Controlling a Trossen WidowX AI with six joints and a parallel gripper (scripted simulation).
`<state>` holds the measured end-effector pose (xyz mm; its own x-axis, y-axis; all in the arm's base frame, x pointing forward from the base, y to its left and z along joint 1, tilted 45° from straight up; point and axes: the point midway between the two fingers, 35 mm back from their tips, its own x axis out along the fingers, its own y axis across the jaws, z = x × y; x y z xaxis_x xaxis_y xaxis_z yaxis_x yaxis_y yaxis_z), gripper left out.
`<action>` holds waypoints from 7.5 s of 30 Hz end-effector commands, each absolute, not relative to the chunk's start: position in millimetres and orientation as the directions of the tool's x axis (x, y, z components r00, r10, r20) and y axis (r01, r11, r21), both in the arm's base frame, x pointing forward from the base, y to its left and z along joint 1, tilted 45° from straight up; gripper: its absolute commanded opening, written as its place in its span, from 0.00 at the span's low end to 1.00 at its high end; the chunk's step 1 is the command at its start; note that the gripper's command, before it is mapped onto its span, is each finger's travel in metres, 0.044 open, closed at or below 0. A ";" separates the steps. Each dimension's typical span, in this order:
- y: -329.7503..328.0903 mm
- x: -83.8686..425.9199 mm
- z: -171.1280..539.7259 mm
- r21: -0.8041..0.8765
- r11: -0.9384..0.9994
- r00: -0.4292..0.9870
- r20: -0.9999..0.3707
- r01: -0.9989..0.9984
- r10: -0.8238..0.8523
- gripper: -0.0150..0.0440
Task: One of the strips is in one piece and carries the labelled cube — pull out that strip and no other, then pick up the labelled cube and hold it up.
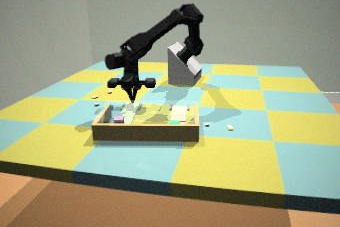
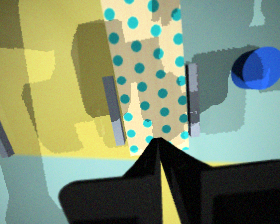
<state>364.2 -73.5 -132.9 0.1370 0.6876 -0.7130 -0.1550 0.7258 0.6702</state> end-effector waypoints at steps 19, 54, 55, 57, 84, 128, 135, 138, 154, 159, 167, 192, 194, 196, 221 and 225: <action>-70.8 326.5 -144.1 0.673 0.724 0.121 -0.715 -0.147 0.689 0.25; -71.0 274.6 -155.6 0.673 0.725 0.119 -0.716 -0.145 0.688 0.25; -71.0 273.1 -155.9 0.673 0.725 0.119 -0.716 -0.145 0.688 0.25; -71.0 270.3 -156.5 0.673 0.725 0.118 -0.716 -0.145 0.688 0.25; -72.2 233.0 -163.7 0.673 0.726 0.117 -0.717 -0.144 0.687 0.25; -112.9 268.2 -124.9 0.647 0.721 0.118 -0.718 -0.247 0.686 0.83; -114.3 295.2 -118.5 0.647 0.721 0.119 -0.718 -0.248 0.686 1.00; -115.1 307.0 -115.7 0.647 0.721 0.120 -0.718 -0.248 0.686 1.00; -117.7 369.0 -99.2 0.647 0.720 0.123 -0.717 -0.251 0.687 1.00; -118.4 388.2 -93.8 0.647 0.720 0.123 -0.716 -0.252 0.687 1.00; -119.5 419.3 -84.2 0.647 0.720 0.125 -0.716 -0.253 0.687 1.00; -99.1 440.4 -100.0 0.647 0.719 0.126 -0.715 -0.254 0.688 0.68; -96.8 440.7 -102.3 0.647 0.719 0.126 -0.715 -0.254 0.688 0.68; -94.5 441.1 -104.6 0.647 0.719 0.126 -0.715 -0.254 0.688 0.68; -83.2 442.8 -115.8 0.645 0.720 0.124 -0.717 -0.257 0.686 0.34; -85.5 436.2 -111.3 0.645 0.720 0.124 -0.717 -0.257 0.686 0.25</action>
<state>440.6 -82.9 -114.7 0.1222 0.6873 -0.7161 -0.2563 0.7188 0.6462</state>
